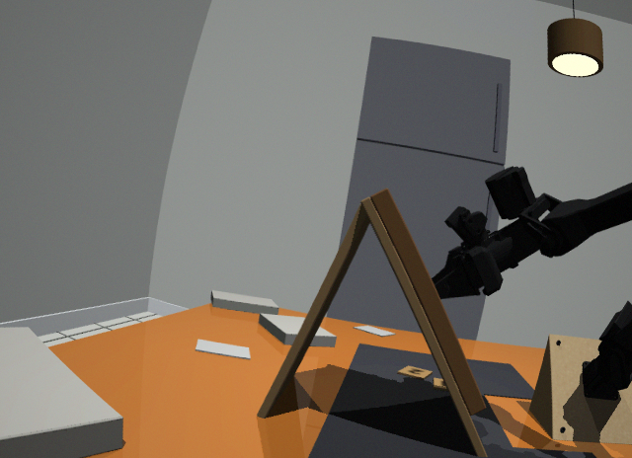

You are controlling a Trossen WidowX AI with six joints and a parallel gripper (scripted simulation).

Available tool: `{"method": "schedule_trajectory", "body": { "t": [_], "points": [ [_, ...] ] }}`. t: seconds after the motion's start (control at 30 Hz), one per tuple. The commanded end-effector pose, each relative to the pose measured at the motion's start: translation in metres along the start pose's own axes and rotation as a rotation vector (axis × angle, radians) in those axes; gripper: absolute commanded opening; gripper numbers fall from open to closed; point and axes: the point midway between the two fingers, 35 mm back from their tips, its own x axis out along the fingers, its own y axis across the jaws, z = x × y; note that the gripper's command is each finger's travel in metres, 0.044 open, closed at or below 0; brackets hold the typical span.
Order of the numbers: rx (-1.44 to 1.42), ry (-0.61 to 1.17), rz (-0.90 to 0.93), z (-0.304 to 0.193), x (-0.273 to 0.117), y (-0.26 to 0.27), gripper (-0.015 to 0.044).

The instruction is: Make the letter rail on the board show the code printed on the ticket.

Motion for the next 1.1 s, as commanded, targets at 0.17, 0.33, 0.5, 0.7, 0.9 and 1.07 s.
{"method": "schedule_trajectory", "body": {
  "t": [0.17, 0.33, 0.5, 0.7, 0.9, 1.07],
  "points": [
    [-0.007, -0.008, -0.002, 0.003, -0.012, 0.0, 0.0295],
    [-0.007, -0.008, -0.002, 0.001, -0.014, -0.001, 0.0295],
    [-0.007, -0.008, -0.003, 0.001, -0.018, -0.001, 0.0295],
    [-0.007, -0.008, -0.003, 0.0, -0.021, -0.002, 0.0295],
    [-0.007, -0.007, -0.003, -0.001, -0.025, -0.002, 0.0295],
    [-0.007, -0.007, -0.003, -0.001, -0.028, -0.003, 0.0295]
  ]
}}
